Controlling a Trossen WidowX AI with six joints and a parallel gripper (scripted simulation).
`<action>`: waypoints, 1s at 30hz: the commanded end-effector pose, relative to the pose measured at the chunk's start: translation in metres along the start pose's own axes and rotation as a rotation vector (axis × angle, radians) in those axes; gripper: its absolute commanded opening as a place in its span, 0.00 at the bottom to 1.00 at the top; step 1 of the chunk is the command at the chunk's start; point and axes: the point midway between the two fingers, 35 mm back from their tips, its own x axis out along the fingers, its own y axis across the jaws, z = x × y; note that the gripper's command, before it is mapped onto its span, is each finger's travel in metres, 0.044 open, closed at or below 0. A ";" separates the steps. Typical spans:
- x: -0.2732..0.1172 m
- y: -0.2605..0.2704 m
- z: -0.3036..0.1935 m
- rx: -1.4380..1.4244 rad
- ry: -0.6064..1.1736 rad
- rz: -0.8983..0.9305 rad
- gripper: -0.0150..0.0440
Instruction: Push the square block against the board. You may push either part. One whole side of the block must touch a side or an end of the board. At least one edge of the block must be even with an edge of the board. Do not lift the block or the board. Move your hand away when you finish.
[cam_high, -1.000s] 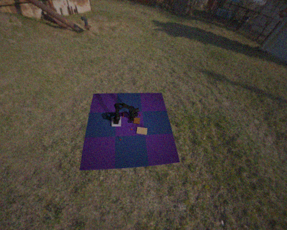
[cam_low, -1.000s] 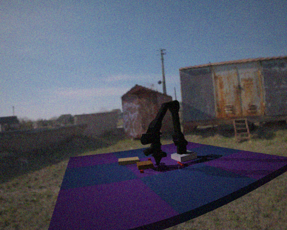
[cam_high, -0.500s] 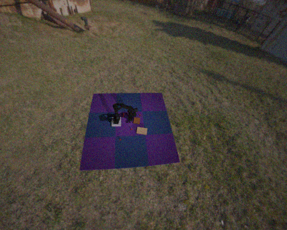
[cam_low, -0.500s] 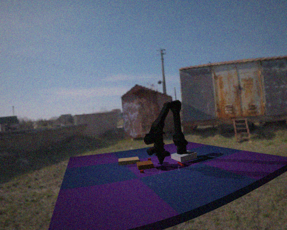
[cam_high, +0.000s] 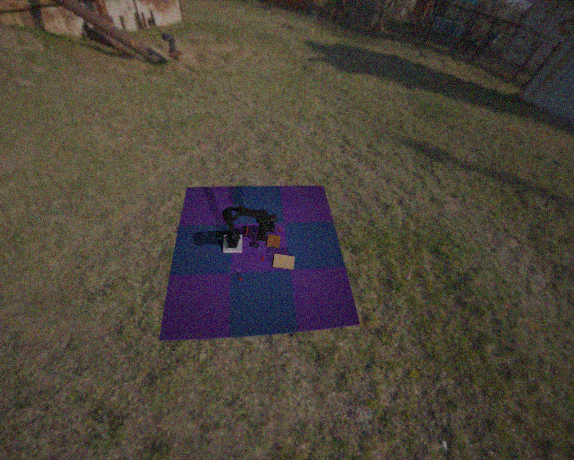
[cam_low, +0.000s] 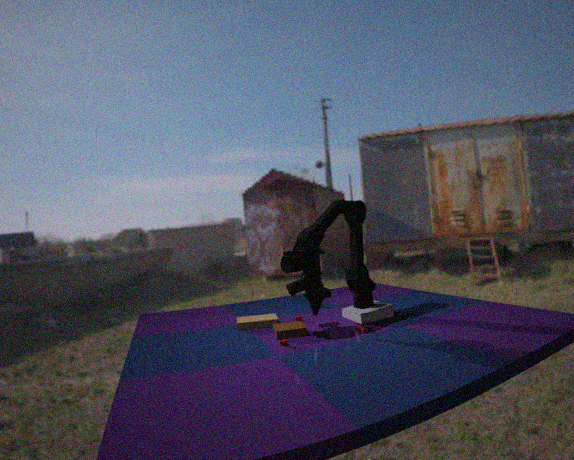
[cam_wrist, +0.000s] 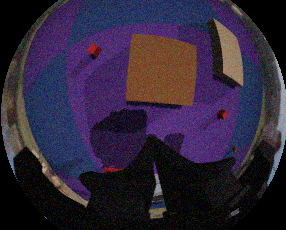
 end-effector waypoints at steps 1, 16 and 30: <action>-0.004 -0.014 0.011 0.068 -0.002 0.002 0.25; 0.052 -0.014 0.011 0.068 -0.001 0.002 0.25; 0.050 -0.014 0.022 0.068 -0.002 0.002 0.25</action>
